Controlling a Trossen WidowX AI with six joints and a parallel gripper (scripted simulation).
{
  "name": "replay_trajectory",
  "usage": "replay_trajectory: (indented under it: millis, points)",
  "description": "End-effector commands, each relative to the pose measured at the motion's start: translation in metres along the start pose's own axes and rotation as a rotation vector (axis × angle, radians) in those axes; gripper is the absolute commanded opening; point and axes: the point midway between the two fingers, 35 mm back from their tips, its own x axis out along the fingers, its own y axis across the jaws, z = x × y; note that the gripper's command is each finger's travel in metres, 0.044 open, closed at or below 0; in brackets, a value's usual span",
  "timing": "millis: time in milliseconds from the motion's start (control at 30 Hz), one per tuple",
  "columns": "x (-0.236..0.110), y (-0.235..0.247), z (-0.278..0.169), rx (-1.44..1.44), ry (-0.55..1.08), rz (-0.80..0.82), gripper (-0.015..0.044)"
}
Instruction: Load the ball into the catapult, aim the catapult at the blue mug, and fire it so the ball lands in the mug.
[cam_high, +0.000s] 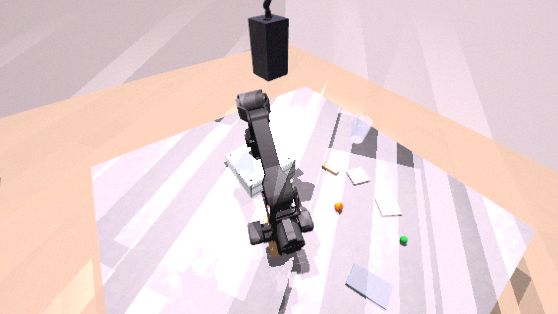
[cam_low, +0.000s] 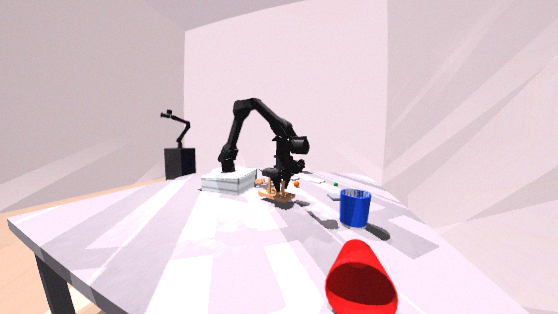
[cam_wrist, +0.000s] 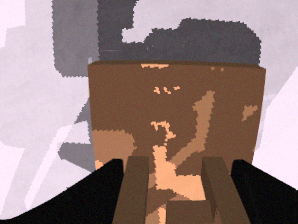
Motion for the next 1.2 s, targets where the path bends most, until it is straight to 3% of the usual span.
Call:
replay_trajectory:
  millis: [0, 533, 1033, 1100, 1167]
  points:
    - [0.005, 0.0, 0.001, -0.001, -0.007, 0.002, 0.0]
    - [0.018, 0.0, -0.001, 0.002, 0.001, 0.0, 0.0]
    - [0.016, 0.0, 0.0, 0.002, 0.001, 0.0, 0.0394]
    - [-0.005, 0.0, 0.002, 0.002, 0.0, 0.0, 0.044]
    - [-0.04, 0.0, 0.003, 0.002, 0.0, 0.001, 0.044]
